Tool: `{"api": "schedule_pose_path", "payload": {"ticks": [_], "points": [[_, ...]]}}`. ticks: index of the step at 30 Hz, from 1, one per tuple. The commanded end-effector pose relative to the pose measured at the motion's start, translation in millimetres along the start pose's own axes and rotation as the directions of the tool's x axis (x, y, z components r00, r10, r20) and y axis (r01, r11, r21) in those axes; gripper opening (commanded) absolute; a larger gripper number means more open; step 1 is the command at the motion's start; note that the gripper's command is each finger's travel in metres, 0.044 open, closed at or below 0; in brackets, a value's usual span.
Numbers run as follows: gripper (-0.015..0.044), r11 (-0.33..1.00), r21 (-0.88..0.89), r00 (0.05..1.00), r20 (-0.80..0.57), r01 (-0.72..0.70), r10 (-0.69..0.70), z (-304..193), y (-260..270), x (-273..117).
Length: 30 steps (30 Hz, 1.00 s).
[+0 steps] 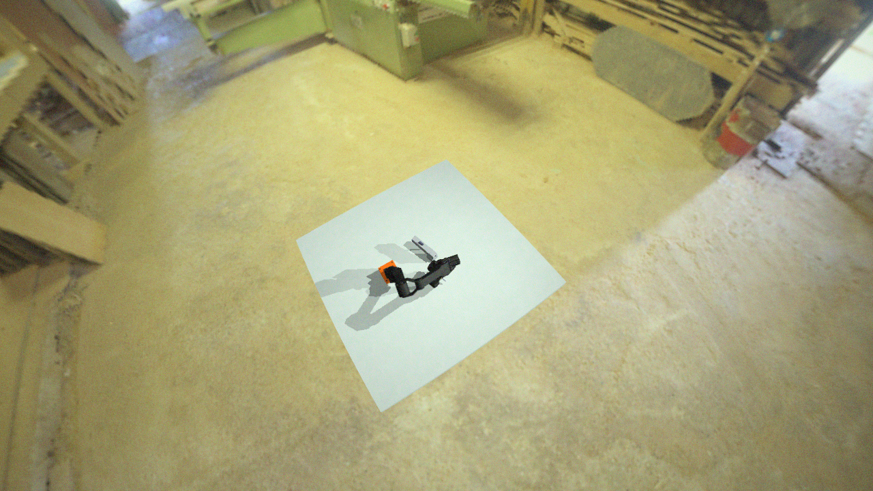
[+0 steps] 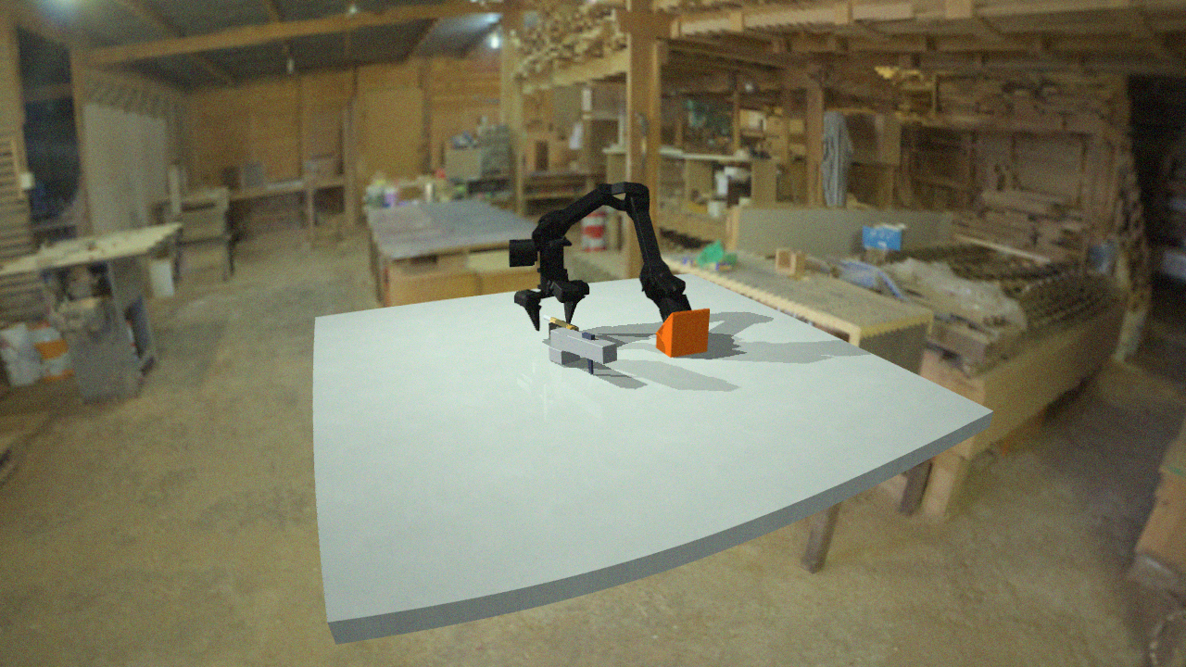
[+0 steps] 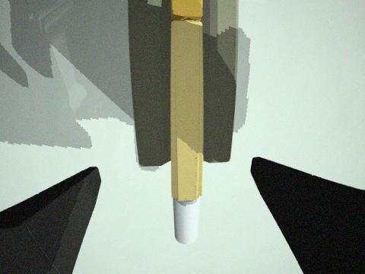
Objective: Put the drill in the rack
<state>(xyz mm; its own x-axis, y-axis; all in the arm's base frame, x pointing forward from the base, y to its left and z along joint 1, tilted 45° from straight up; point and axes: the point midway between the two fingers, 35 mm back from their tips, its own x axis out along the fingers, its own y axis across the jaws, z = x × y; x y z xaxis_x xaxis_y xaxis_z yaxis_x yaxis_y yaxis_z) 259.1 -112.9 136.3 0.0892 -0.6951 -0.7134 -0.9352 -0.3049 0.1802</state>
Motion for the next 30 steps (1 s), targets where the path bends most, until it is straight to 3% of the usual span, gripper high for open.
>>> {"api": "schedule_pose_path", "payload": {"ticks": [1,11,16,23,30], "points": [[0.044,1.0,0.007,1.0,-0.008,0.009,-0.009,-1,-1,-18],[0.044,1.0,0.007,1.0,-0.007,0.009,-0.009,-3,-2,-60],[0.044,0.999,0.025,0.999,0.007,0.038,-0.039,2,-9,-59],[0.044,0.936,0.22,0.953,0.073,0.273,-0.295,29,-73,-104],[0.044,0.763,0.465,0.806,0.16,0.448,-0.57,67,-132,-176]]}}
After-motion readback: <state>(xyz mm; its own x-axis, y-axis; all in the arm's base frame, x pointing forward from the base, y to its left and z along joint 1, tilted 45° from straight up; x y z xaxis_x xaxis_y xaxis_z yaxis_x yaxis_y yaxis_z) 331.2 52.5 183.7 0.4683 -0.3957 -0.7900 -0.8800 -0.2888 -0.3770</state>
